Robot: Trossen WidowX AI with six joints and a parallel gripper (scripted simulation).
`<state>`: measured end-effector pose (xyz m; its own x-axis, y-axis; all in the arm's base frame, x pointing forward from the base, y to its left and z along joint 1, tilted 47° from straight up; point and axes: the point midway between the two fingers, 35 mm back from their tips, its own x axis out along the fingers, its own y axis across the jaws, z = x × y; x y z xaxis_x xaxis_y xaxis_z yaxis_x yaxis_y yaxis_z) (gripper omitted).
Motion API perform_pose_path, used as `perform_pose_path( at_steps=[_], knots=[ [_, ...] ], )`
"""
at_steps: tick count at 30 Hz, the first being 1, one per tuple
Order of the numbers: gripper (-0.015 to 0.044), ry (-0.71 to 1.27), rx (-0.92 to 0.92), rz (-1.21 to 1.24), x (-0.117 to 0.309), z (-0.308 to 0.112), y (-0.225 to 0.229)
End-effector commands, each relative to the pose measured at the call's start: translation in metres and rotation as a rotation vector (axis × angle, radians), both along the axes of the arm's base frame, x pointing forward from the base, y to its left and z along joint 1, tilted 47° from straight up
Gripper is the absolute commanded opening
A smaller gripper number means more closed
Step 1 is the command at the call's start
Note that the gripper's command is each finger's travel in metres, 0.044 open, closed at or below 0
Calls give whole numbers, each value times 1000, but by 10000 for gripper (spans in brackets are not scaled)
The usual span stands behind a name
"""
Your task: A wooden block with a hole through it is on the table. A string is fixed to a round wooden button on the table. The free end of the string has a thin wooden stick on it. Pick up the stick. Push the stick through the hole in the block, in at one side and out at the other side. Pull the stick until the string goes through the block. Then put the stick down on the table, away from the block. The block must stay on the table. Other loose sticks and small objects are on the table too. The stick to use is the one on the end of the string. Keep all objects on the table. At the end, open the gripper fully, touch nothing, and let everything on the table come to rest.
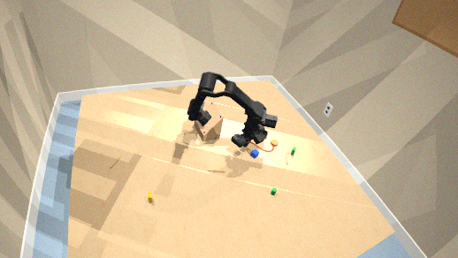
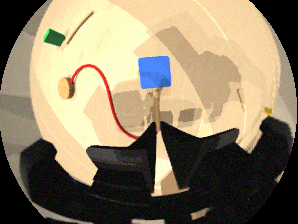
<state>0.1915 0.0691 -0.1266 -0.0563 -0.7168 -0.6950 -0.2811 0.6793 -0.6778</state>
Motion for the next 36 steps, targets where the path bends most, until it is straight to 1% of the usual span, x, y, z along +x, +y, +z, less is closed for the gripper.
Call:
perform_pose_path(
  at_steps=[1, 27, 31, 32, 36],
  knots=[
    [0, -1, -1, 7, 7, -1, 2],
    [0, -2, -1, 7, 37, -8, 7],
    [105, -2, 1, 0, 33, -7, 6],
    [120, -2, 1, 0, 33, -7, 6],
    [120, -2, 2, 0, 35, -1, 13]
  ],
)
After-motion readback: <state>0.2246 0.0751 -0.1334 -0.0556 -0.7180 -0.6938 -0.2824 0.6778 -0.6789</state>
